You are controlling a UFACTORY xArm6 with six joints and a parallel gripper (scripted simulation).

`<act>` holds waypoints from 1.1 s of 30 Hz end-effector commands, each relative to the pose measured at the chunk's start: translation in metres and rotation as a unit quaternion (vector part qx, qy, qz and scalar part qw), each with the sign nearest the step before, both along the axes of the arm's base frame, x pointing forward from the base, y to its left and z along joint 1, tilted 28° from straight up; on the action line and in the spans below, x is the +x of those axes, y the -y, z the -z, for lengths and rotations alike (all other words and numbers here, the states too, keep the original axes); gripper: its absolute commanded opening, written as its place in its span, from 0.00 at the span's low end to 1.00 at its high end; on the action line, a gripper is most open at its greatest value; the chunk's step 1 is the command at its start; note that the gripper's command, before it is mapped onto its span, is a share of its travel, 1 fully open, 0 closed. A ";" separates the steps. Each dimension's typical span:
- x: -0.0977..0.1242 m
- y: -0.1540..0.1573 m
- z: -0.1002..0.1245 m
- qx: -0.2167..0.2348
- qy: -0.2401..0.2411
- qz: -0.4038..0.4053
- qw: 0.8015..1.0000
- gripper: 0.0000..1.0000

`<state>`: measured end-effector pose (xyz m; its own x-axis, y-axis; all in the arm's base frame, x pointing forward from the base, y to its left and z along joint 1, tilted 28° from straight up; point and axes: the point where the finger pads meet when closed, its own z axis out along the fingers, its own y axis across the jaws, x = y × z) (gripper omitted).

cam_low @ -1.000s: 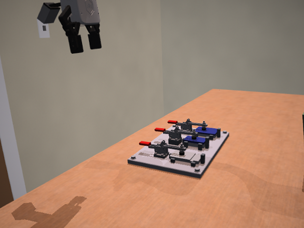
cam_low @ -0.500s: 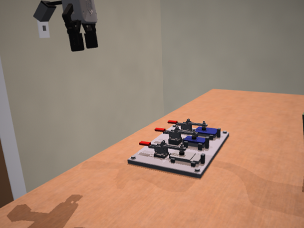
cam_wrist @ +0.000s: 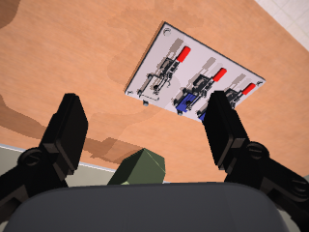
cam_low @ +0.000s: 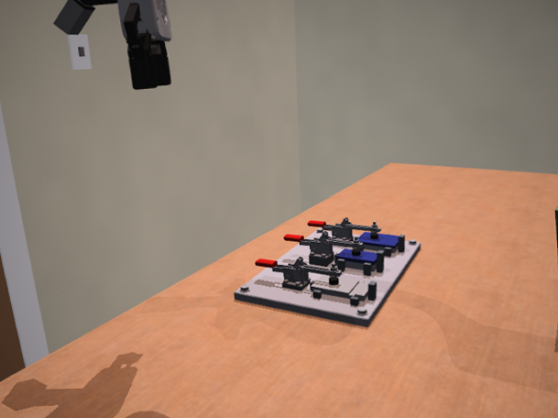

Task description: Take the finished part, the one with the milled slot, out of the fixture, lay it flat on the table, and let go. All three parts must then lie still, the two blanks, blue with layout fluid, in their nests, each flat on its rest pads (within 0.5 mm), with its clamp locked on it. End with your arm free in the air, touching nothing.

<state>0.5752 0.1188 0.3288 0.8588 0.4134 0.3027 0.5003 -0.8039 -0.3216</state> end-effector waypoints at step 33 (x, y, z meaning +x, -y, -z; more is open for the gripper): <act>0.015 0.013 -0.005 -0.003 0.064 -0.097 0.993 1.00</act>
